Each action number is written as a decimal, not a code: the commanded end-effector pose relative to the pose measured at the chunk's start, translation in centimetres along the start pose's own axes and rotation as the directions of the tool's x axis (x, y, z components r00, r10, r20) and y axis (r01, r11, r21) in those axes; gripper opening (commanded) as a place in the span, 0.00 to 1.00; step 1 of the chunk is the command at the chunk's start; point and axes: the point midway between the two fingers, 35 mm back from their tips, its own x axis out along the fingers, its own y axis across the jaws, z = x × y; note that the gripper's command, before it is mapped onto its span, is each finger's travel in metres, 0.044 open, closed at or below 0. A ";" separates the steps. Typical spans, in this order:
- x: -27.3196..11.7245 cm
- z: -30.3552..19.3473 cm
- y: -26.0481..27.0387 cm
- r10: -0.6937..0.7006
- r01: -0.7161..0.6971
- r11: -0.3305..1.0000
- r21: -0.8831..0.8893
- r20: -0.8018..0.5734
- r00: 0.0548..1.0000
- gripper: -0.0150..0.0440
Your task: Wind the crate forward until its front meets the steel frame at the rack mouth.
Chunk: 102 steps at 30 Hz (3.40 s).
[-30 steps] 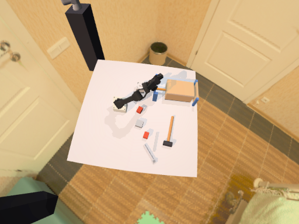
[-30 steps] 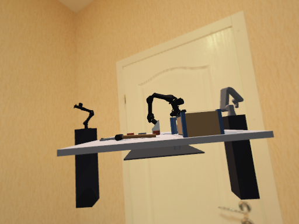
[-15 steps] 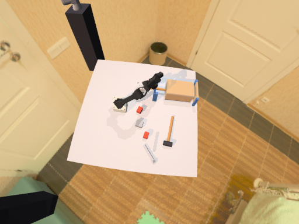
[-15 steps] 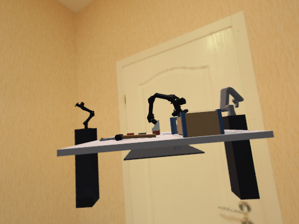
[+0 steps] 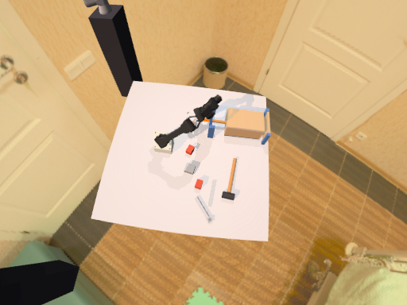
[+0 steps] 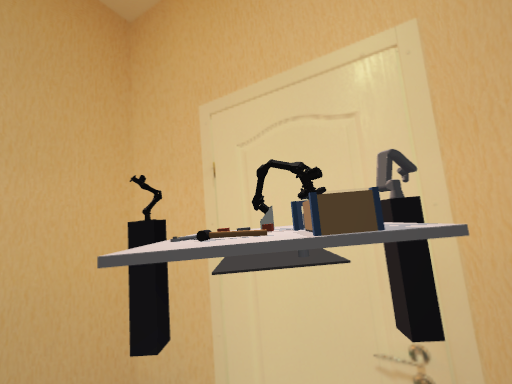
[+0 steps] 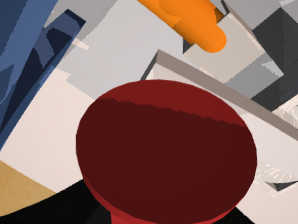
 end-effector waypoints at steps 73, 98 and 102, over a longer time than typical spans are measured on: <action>4.1 -9.0 -1.8 0.000 0.000 1.000 -0.002 -0.014 1.000 0.25; 5.0 -11.1 -4.5 -0.001 0.001 1.000 -0.003 -0.016 1.000 0.25; 5.1 -11.3 -5.0 -0.001 0.001 1.000 -0.004 -0.016 1.000 0.25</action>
